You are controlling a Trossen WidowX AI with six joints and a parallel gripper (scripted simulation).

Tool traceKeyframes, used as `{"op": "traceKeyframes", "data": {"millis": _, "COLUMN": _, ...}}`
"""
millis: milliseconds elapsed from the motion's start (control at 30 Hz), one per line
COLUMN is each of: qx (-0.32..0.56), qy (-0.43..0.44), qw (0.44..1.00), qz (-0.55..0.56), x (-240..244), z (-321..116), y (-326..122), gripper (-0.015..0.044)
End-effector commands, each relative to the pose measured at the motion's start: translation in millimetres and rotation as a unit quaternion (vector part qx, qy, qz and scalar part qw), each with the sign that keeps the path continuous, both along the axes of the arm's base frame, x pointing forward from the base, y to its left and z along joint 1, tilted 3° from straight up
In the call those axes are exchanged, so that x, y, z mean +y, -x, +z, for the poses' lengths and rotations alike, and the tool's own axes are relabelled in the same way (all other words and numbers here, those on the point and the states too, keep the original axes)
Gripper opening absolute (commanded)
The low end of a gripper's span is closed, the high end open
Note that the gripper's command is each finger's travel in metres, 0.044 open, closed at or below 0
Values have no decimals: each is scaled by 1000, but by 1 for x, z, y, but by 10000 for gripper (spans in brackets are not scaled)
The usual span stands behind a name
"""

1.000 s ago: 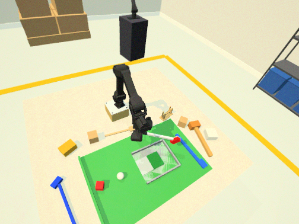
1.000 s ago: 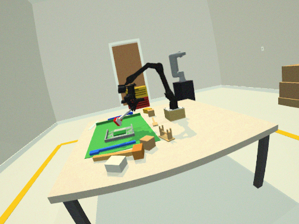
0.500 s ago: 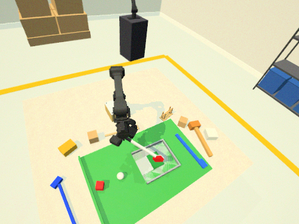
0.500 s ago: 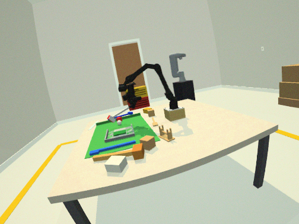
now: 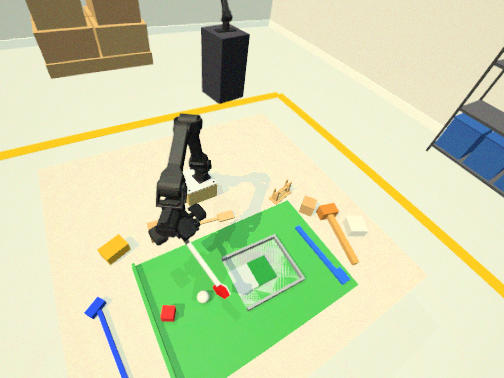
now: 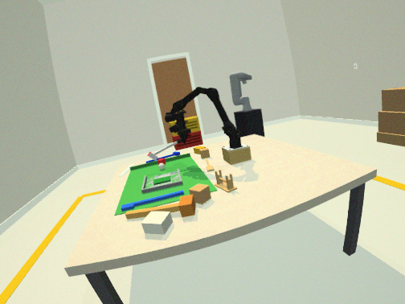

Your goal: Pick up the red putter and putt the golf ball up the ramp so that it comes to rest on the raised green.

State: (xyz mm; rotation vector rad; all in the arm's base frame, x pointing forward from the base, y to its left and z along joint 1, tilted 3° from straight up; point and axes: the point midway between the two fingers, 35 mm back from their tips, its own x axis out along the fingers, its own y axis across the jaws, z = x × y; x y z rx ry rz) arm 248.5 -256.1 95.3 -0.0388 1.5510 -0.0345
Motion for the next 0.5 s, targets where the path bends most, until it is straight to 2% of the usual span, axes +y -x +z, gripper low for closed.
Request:
{"op": "traceKeyframes", "data": {"millis": 0, "qx": 8, "qy": 2, "qw": 998, "qz": -55, "x": -22, "z": 0, "y": 18, "gripper": 0}}
{"op": "traceKeyframes", "data": {"millis": 200, "qx": 17, "qy": 6, "qw": 993, "qz": -117, "x": -46, "z": 4, "y": 44, "gripper": 0}}
{"op": "traceKeyframes", "data": {"millis": 467, "qx": 17, "qy": 6, "qw": 993, "qz": -119, "x": -47, "z": -4, "y": 45, "gripper": 0}}
